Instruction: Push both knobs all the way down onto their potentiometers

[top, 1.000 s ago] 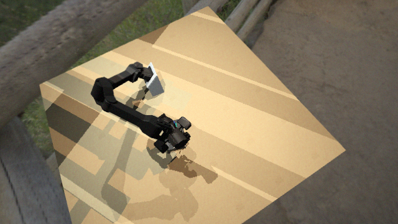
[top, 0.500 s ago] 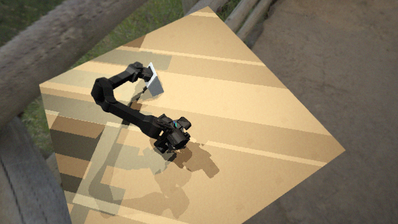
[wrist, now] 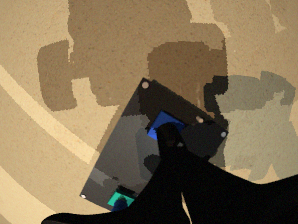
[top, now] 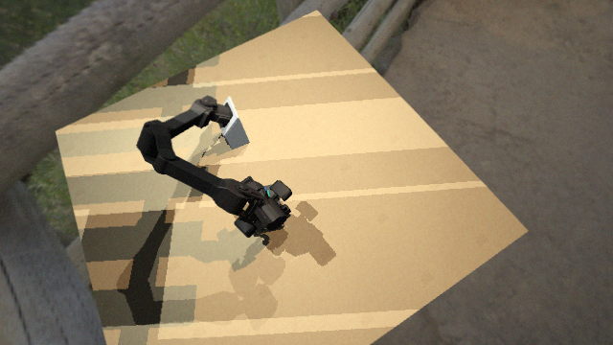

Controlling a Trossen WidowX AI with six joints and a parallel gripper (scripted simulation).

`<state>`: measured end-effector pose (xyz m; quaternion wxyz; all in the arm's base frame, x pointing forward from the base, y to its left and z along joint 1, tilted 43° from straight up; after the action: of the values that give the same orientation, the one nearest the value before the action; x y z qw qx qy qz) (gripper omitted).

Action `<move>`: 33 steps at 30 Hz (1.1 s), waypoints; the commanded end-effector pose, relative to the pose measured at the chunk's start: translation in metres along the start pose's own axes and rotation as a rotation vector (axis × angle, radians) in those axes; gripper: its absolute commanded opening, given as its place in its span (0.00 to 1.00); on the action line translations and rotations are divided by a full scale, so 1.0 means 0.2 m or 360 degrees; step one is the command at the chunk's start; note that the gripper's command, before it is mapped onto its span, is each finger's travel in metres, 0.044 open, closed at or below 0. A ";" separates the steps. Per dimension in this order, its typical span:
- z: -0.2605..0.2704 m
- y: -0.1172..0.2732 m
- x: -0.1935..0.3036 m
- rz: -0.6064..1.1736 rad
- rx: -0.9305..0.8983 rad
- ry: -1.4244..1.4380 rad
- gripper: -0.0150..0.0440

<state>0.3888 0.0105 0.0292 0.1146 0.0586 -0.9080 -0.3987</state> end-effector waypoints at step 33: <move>0.05 0.13 0.11 0.0036 -0.0010 -0.0032 0.79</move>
<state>0.3839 0.0195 0.0394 0.1121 0.0397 -0.9098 -0.3976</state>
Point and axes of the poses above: the point midway between the two fingers, 35 mm back from their tips, its own y axis back along the fingers, its own z axis across the jaws, x = y × z, the point moved 7 cm from there along y, back along the fingers, and after that the axes turned 6 degrees about -y, right-handed, at the moved point
